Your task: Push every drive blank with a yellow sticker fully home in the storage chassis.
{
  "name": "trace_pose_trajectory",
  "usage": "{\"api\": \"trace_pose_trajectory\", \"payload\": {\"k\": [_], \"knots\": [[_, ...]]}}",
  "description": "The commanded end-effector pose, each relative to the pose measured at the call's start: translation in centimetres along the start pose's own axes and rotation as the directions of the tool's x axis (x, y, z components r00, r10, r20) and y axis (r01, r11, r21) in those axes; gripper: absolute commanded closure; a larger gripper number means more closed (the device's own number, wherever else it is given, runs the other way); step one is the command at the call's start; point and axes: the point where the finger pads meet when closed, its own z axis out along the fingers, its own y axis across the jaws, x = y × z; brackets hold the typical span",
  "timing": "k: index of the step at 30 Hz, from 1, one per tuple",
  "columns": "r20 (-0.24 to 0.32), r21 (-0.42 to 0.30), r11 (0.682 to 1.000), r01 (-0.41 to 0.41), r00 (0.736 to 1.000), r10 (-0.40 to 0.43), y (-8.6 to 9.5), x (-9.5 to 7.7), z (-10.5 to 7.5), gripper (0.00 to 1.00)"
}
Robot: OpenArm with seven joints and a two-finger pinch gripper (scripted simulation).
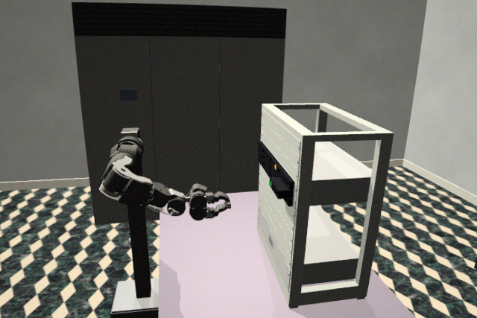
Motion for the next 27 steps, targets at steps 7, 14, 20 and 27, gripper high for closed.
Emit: {"api": "trace_pose_trajectory", "payload": {"k": [7,14,20,27], "knots": [[0.007,-0.028,0.999,-0.025,1.0,0.026,0.4,-0.3,-2.4,1.0],[0.007,-0.028,0.999,-0.025,1.0,0.025,0.4,-0.5,-4.1,1.0],[0.007,-0.028,0.999,-0.024,1.0,0.024,0.4,-0.7,-6.0,1.0],[0.008,-0.028,0.999,-0.024,1.0,0.024,0.3,-0.8,-7.5,1.0]]}}
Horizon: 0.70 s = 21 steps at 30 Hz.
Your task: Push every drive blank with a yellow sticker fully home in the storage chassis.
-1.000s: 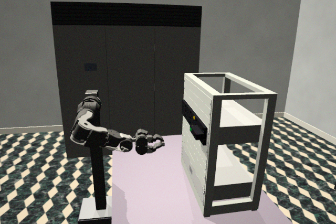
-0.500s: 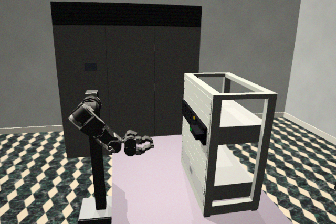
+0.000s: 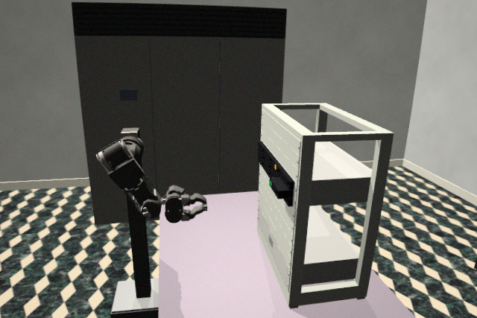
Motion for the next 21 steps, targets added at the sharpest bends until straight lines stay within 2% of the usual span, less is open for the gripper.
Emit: {"api": "trace_pose_trajectory", "payload": {"k": [1,21], "knots": [[-0.006,-0.017,1.0,-0.003,1.0,0.003,0.33,0.07,-0.18,1.0],[-0.005,-0.016,1.0,-0.003,1.0,0.003,0.29,-0.05,-0.81,1.0]]}}
